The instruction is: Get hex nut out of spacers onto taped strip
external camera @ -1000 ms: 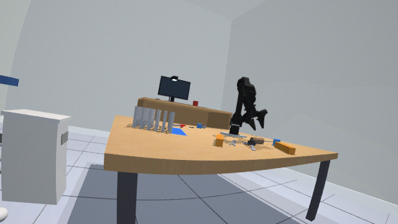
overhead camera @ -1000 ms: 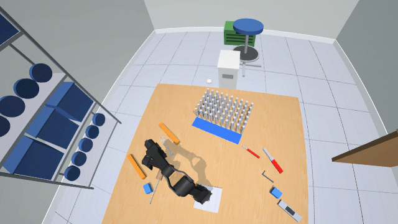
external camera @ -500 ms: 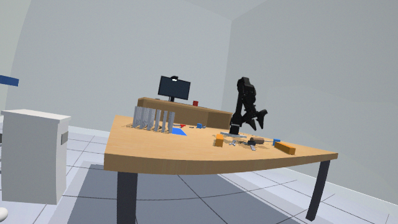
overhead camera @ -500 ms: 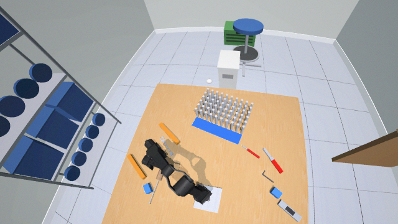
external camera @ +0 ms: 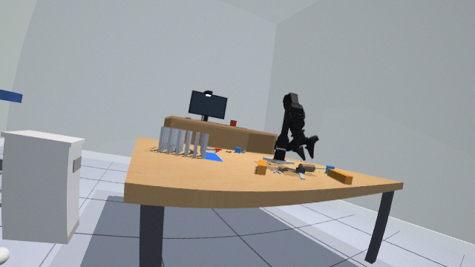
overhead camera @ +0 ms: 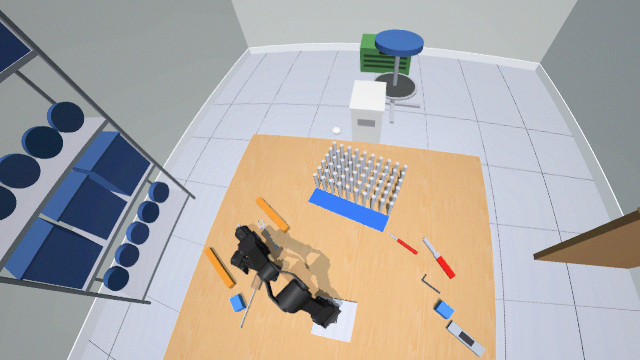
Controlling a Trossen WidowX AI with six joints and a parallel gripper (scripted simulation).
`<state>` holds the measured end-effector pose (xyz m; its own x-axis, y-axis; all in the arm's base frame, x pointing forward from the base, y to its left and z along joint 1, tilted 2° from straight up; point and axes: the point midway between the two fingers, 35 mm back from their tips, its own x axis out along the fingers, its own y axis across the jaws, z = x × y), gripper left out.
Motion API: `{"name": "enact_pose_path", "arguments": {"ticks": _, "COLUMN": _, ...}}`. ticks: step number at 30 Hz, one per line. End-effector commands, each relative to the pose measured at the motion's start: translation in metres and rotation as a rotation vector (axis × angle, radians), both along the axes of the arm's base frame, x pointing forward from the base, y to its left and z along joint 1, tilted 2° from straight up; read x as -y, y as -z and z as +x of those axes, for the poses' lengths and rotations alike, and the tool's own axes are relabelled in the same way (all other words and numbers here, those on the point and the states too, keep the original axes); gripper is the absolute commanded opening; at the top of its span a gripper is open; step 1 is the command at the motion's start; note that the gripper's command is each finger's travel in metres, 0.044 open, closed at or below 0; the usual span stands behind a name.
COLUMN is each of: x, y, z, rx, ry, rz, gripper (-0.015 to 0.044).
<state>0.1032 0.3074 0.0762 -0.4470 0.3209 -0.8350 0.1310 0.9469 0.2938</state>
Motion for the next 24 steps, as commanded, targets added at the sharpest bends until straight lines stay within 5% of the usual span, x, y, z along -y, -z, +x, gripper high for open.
{"name": "enact_pose_path", "arguments": {"ticks": 1, "x": 0.001, "y": 0.008, "z": -0.001, "rx": -0.008, "ry": -0.001, "rz": -0.003, "gripper": 0.0280}}
{"name": "enact_pose_path", "arguments": {"ticks": 24, "x": 0.002, "y": 0.043, "z": -0.003, "rx": -0.008, "ry": -0.001, "rz": -0.003, "gripper": 0.0280}}
